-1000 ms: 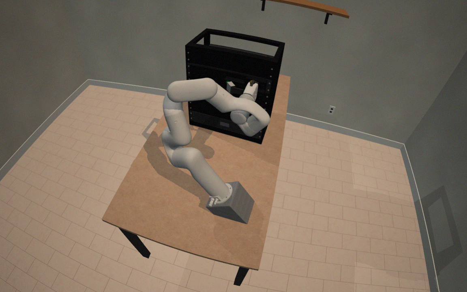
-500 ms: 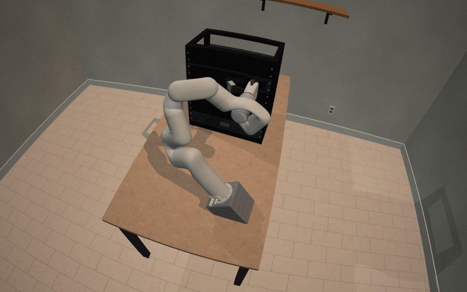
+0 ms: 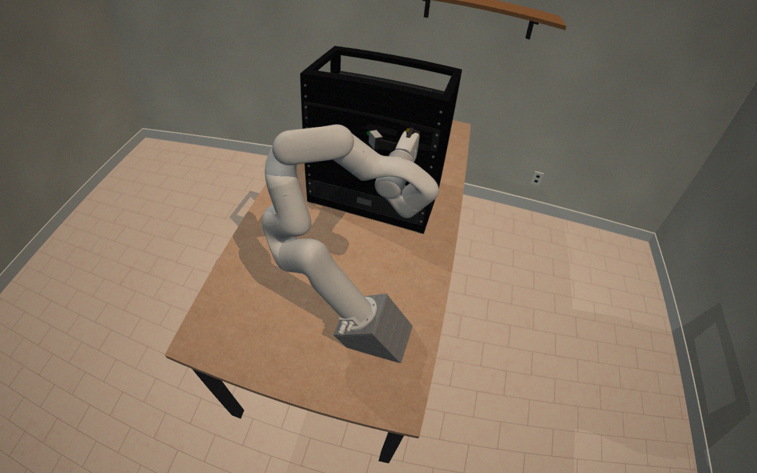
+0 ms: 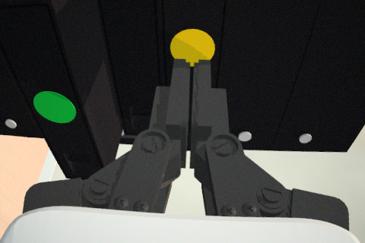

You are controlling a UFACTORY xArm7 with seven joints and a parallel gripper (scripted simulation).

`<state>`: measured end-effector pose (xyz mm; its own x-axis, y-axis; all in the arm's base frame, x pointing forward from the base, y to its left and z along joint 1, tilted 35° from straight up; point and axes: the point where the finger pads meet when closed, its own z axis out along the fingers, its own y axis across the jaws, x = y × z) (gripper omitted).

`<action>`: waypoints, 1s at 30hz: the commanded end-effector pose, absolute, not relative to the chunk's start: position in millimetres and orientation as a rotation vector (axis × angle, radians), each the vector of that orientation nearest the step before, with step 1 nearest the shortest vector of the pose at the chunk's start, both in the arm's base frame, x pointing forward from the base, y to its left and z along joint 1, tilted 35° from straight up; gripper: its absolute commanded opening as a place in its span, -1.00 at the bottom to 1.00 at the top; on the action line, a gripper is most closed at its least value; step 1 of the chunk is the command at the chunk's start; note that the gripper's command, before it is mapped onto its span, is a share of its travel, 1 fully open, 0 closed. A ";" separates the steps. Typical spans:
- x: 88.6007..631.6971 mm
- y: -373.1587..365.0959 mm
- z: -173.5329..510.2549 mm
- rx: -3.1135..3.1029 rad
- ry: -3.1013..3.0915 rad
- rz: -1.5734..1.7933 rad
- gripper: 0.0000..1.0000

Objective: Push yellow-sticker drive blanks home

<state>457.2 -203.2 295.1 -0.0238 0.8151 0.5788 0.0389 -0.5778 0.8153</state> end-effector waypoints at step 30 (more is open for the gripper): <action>463.0 -203.8 296.3 1.654 0.899 1.662 -1.00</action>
<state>461.9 -203.0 295.0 -0.0234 0.8152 0.5788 0.0388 -0.5778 0.8153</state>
